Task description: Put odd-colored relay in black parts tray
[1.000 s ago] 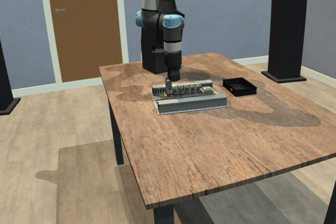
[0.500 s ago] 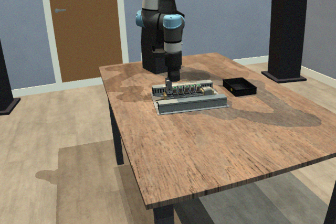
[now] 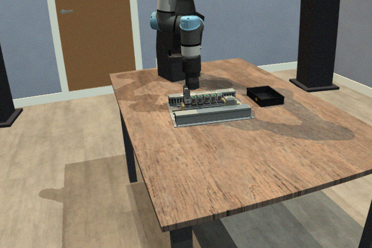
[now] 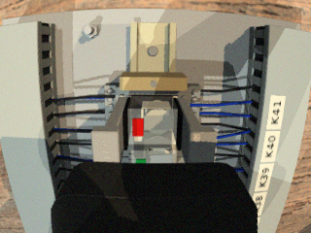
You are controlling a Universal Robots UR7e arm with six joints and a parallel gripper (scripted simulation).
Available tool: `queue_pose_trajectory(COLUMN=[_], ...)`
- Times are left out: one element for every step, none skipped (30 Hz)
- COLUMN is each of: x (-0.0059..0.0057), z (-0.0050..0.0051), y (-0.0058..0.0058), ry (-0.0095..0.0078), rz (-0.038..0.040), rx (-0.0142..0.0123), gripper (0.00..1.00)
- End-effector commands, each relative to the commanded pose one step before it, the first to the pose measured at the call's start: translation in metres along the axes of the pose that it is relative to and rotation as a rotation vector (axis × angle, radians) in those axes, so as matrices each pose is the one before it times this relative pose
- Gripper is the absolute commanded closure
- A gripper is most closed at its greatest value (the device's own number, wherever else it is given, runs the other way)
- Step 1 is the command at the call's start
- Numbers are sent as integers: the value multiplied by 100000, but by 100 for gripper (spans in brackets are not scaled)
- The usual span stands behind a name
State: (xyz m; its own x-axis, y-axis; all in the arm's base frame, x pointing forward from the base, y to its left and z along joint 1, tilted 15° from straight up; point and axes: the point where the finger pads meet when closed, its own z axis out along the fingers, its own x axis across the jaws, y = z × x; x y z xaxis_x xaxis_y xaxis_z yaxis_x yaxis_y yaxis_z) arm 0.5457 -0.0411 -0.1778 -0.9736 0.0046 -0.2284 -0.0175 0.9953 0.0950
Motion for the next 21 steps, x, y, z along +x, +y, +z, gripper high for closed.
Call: queue_pose_trajectory(x=[-58, 0, 0, 0, 0, 0, 0, 0, 0, 0, 0, 0, 0, 0, 0, 0, 0, 0, 1, 0, 0], z=[-54, 0, 0, 0, 0, 0, 0, -1, -3, -6, -9, -13, -18, -23, -29, -35, -41, -48, -55, 0, 0], y=[-17, 0, 0, 0, 0, 0, 0, 0, 0, 0, 0, 0, 0, 0, 0, 0, 0, 0, 0, 0, 0], ry=[-823, 0, 0, 0, 0, 0, 0, 0, 0, 0, 0, 0, 0, 0, 0, 0, 0, 0, 0, 0, 0], rz=[-18, 0, 0, 0, 0, 0, 0, 0, 0, 0, 0, 0, 0, 0, 0, 0, 0, 0, 0, 0, 0], rx=[61, 0, 0, 0, 0, 0, 0, 0, 0, 0, 0, 0, 0, 0, 0, 0, 0, 0, 0, 0, 0], gripper=[100, 100, 100, 100, 100, 100, 100, 100, 100, 100, 100, 100, 100, 100, 100, 100, 100, 100, 100, 100, 100])
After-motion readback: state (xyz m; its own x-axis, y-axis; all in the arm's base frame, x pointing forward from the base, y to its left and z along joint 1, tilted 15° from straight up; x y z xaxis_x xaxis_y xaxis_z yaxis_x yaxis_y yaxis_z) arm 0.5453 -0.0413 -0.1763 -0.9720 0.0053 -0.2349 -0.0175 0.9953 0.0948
